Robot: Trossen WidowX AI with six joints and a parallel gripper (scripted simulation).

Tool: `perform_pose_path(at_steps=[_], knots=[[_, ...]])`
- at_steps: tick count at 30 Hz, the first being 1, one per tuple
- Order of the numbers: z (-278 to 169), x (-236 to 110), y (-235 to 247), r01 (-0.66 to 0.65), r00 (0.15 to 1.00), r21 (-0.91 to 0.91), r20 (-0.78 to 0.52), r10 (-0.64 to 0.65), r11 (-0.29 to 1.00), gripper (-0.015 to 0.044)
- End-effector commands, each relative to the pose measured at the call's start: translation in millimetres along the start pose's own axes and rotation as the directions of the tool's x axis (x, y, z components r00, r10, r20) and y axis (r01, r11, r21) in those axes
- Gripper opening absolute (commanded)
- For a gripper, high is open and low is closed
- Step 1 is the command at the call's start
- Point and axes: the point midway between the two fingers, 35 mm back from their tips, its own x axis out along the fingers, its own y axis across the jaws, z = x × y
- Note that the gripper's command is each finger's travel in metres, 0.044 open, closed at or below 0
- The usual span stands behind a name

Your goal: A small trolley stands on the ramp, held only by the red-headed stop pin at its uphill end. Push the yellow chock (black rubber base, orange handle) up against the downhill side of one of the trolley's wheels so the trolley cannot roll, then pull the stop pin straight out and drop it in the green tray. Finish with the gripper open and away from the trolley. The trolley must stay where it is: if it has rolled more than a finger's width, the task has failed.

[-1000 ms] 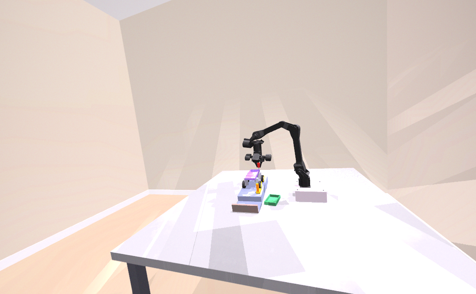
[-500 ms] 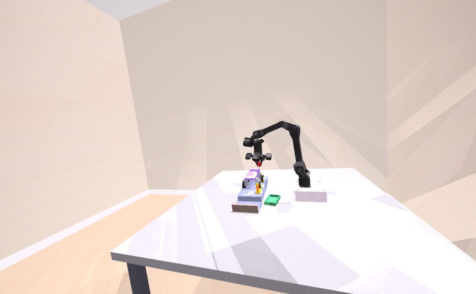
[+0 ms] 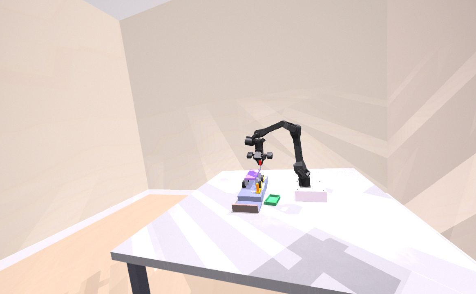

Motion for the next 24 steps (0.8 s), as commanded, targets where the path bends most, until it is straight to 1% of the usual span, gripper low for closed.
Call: perform_pose_path(at_steps=[1, 19, 24], knots=[[-0.2, -0.6, 14.7, 0.002, 1.000, -0.002, 0.002, -0.002, 1.000, 0.0000], [-0.8, -2.9, 69.0, -0.002, 1.000, -0.003, 0.002, 0.002, 1.000, 0.0000], [-0.6, -3.1, 73.7, -0.003, 1.000, -0.003, 0.002, 0.003, 1.000, 0.0000]])
